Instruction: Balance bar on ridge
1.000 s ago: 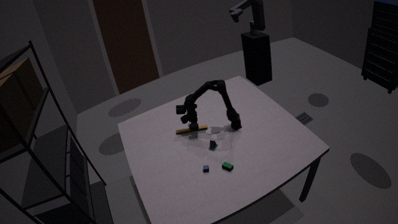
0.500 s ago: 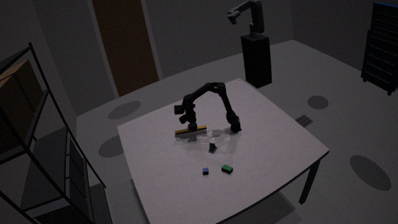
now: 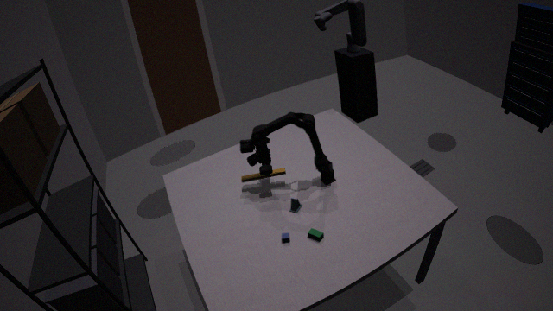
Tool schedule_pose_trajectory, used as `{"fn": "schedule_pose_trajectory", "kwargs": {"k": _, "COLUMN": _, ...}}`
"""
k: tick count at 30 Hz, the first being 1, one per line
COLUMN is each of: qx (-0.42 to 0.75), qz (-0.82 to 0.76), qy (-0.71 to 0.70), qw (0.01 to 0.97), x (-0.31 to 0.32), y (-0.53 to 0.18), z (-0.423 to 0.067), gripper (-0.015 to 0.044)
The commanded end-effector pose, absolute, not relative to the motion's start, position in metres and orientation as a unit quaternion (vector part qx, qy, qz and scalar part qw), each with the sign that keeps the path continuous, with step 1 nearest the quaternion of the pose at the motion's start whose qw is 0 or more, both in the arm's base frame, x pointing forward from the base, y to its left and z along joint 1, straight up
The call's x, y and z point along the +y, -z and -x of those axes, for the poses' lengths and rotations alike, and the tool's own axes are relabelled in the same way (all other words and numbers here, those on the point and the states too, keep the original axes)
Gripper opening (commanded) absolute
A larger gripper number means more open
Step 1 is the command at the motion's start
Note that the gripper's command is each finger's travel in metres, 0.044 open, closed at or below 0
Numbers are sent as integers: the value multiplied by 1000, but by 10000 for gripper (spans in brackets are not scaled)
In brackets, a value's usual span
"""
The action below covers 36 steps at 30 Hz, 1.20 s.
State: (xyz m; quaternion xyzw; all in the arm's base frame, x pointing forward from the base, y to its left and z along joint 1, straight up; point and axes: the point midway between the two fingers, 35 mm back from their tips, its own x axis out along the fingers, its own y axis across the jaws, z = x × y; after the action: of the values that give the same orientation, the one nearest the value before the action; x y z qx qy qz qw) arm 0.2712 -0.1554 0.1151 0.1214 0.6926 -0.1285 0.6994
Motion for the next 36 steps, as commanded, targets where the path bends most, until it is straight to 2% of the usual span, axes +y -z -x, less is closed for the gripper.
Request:
{"fn": "schedule_pose_trajectory", "kwargs": {"k": 1, "qx": 685, "qz": -119, "qy": 129, "qw": 707, "x": -156, "y": -134, "z": -273, "gripper": 0}}
{"fn": "schedule_pose_trajectory", "kwargs": {"k": 20, "qx": 686, "qz": -117, "qy": 124, "qw": 707, "x": -149, "y": -169, "z": -268, "gripper": 0}}
{"fn": "schedule_pose_trajectory", "kwargs": {"k": 36, "qx": 695, "qz": -45, "qy": 50, "qw": 716, "x": -87, "y": -170, "z": -278, "gripper": 0}}
